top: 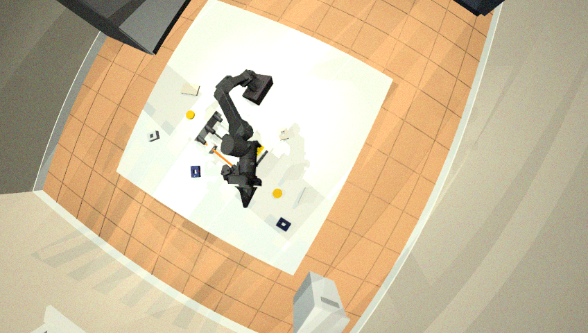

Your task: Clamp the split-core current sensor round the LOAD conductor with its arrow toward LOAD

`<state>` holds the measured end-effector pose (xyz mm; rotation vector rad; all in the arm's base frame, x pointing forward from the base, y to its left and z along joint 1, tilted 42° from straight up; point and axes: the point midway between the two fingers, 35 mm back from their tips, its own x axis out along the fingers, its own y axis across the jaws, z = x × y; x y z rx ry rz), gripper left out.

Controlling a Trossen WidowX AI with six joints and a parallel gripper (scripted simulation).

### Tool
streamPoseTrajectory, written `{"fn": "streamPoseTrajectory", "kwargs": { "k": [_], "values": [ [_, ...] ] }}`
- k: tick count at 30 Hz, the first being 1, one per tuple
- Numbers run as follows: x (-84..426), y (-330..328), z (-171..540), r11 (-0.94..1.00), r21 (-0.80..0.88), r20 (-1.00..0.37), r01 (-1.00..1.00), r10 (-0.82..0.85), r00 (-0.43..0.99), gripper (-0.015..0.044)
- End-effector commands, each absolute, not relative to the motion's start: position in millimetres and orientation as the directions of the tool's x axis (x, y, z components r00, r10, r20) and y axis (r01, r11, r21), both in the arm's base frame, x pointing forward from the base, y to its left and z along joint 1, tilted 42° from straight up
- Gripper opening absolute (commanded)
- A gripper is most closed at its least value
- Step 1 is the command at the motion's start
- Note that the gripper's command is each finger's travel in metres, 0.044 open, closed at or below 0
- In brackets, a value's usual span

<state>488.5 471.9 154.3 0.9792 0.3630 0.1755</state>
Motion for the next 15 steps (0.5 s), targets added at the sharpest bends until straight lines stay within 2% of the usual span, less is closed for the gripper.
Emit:
{"fn": "streamPoseTrajectory", "kwargs": {
  "k": [1, 9, 15],
  "values": [
    [489, 470, 156, 0.552, 0.833, -0.220, 0.016, 0.305, 0.927, 0.0026],
    [516, 375, 228, 0.657, 0.753, -0.187, -0.032, 0.261, 0.947, 0.0236],
    [509, 289, 272, 0.775, 0.626, -0.185, -0.083, 0.251, 0.950, 0.0394]
  ]
}}
